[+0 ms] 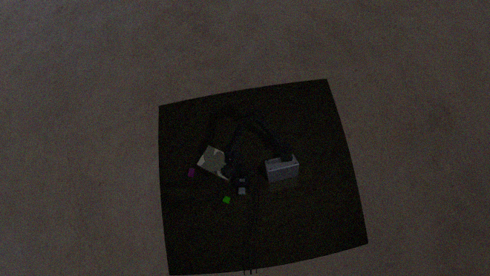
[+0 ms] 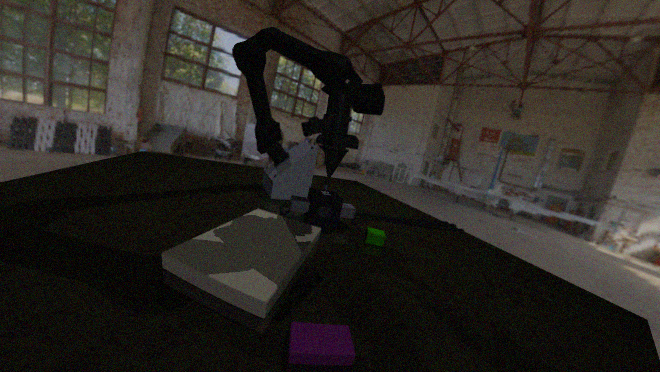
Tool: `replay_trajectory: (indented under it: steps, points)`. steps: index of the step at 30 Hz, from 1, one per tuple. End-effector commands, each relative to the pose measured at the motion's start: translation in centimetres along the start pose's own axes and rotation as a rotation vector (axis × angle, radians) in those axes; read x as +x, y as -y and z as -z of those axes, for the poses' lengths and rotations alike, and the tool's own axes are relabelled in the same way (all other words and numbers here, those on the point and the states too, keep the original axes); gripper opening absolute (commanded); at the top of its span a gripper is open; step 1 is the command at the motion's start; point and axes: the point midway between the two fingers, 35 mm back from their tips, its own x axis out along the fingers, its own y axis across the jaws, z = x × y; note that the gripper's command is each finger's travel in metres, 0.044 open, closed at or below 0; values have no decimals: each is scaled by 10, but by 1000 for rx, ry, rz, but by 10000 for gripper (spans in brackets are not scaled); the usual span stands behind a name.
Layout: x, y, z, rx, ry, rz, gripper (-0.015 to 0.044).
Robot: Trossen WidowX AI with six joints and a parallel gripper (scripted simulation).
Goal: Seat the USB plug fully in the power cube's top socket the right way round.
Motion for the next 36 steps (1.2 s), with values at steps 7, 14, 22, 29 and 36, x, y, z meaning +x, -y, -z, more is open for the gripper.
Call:
replay_trajectory:
  steps: [7, 14, 22, 29, 36]
  points:
    - [1, 1, 0, 0, -15, 2, 0]
    - [2, 1, 1, 0, -23, 1, 0]
    - [3, 1, 1, 1, -32, 1, 0]
    - [4, 1, 1, 2, -39, 1, 0]
    - [5, 1, 1, 3, -45, 0, 0]
